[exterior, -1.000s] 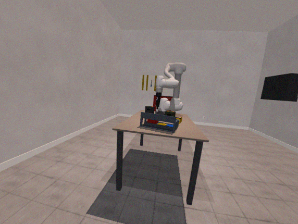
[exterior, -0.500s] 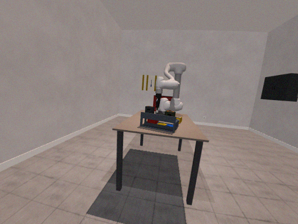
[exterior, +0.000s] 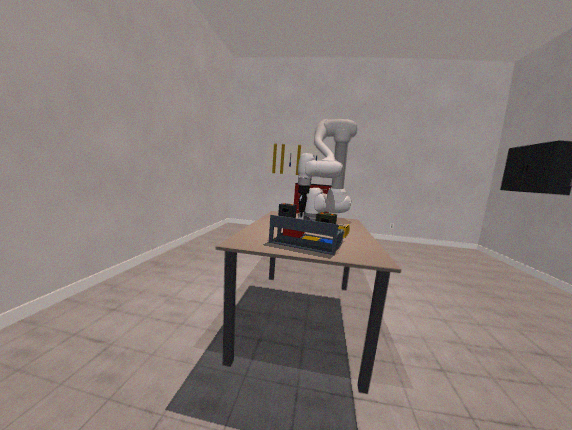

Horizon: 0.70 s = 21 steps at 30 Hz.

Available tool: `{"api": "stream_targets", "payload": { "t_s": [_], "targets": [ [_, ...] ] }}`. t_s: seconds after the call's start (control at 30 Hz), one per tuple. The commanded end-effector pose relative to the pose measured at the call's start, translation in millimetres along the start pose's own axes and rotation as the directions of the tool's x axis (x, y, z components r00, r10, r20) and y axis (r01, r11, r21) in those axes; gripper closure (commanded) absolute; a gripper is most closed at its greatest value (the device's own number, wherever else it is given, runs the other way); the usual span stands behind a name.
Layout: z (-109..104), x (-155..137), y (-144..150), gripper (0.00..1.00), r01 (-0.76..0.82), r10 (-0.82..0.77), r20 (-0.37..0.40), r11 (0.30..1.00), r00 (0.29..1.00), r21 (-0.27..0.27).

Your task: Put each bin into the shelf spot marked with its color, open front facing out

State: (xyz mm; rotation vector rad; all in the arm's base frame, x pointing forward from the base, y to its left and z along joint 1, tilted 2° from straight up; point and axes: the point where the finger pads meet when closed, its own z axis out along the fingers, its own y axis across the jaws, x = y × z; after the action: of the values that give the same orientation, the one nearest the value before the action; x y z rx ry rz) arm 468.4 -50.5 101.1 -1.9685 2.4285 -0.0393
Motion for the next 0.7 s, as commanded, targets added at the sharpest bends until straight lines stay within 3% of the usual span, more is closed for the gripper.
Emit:
{"api": "stream_targets", "payload": {
  "t_s": [0.0,0.67],
  "targets": [
    [8,0,0,0.9,0.0,0.0,0.0,1.0,1.0,0.0],
    [50,0,0,0.9,0.0,0.0,0.0,1.0,1.0,0.0]
  ]
}}
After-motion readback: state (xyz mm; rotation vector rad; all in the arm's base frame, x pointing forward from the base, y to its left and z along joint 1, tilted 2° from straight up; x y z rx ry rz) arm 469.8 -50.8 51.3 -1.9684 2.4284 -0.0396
